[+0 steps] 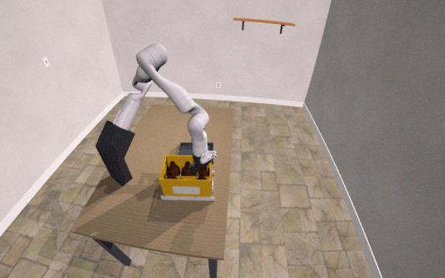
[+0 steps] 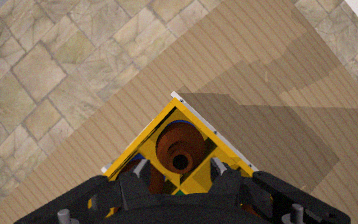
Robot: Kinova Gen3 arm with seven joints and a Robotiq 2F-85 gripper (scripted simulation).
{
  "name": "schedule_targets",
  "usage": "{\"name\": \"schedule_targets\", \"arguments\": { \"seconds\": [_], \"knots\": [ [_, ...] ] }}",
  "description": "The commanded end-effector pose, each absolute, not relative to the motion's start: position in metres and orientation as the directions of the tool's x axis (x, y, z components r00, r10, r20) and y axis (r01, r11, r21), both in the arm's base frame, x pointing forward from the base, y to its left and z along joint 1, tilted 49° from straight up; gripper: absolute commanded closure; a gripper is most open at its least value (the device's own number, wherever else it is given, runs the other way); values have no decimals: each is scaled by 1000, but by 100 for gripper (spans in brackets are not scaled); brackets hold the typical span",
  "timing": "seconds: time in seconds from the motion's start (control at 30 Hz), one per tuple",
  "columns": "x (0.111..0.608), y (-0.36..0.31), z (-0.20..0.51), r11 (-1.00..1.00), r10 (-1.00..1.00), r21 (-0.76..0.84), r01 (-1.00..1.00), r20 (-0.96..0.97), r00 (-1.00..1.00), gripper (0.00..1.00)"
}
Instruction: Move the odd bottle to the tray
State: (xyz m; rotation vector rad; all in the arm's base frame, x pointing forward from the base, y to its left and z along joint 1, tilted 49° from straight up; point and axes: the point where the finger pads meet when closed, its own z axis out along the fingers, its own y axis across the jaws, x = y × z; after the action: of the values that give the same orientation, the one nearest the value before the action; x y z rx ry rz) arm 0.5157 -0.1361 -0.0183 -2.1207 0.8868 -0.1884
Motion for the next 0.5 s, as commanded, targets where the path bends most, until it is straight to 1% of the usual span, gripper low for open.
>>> {"name": "schedule_targets", "arguments": {
  "seconds": [0.0,0.47],
  "knots": [
    [518,-134,-22,-424,-653,-734,-531,-159,740,36],
    [525,-126,-32,-423,-656,-733,-532,-158,738,36]
  ]
}}
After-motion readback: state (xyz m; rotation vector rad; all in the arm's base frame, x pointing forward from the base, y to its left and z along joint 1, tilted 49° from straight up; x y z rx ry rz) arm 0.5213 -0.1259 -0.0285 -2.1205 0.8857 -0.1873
